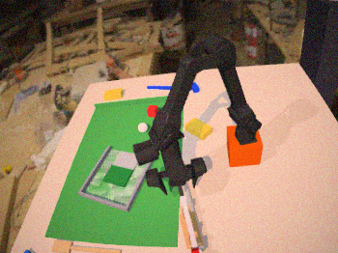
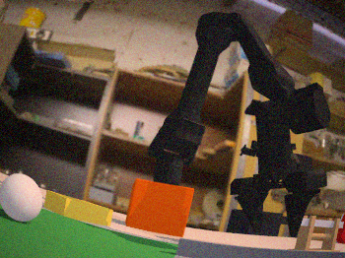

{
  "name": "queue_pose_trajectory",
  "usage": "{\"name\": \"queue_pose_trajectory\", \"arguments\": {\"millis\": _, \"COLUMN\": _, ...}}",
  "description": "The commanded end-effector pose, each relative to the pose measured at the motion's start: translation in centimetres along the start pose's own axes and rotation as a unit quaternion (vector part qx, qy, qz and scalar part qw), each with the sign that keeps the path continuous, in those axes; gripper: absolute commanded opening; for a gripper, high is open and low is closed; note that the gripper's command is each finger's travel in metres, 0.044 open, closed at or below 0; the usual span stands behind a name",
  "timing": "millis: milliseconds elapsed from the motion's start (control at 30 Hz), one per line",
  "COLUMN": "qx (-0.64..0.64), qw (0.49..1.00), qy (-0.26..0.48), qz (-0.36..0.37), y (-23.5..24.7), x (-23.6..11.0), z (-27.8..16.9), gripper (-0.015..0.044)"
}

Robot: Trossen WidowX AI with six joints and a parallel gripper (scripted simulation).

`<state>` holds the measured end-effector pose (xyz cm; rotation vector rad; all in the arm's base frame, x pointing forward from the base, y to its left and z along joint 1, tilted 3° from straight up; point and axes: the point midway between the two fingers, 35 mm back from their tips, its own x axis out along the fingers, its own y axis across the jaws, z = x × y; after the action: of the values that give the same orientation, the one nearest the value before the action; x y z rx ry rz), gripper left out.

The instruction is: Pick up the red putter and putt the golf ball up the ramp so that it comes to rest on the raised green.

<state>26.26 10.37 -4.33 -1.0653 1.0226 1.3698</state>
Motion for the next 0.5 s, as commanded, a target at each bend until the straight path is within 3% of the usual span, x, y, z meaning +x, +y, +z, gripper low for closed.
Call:
{"name": "queue_pose_trajectory", "arguments": {"millis": 0, "qx": -0.001, "qw": 1.000, "qy": 0.003, "qz": 0.002, "y": 0.18, "x": 0.71, "z": -0.30, "gripper": 0.0440}}
{"name": "queue_pose_trajectory", "arguments": {"millis": 100, "qx": -0.001, "qw": 1.000, "qy": 0.003, "qz": 0.002, "y": 0.19, "x": 0.74, "z": -0.31, "gripper": 0.0440}}
{"name": "queue_pose_trajectory", "arguments": {"millis": 467, "qx": 0.000, "qw": 1.000, "qy": 0.000, "qz": 0.001, "y": 0.09, "x": 0.44, "z": -0.14, "gripper": 0.0151}}
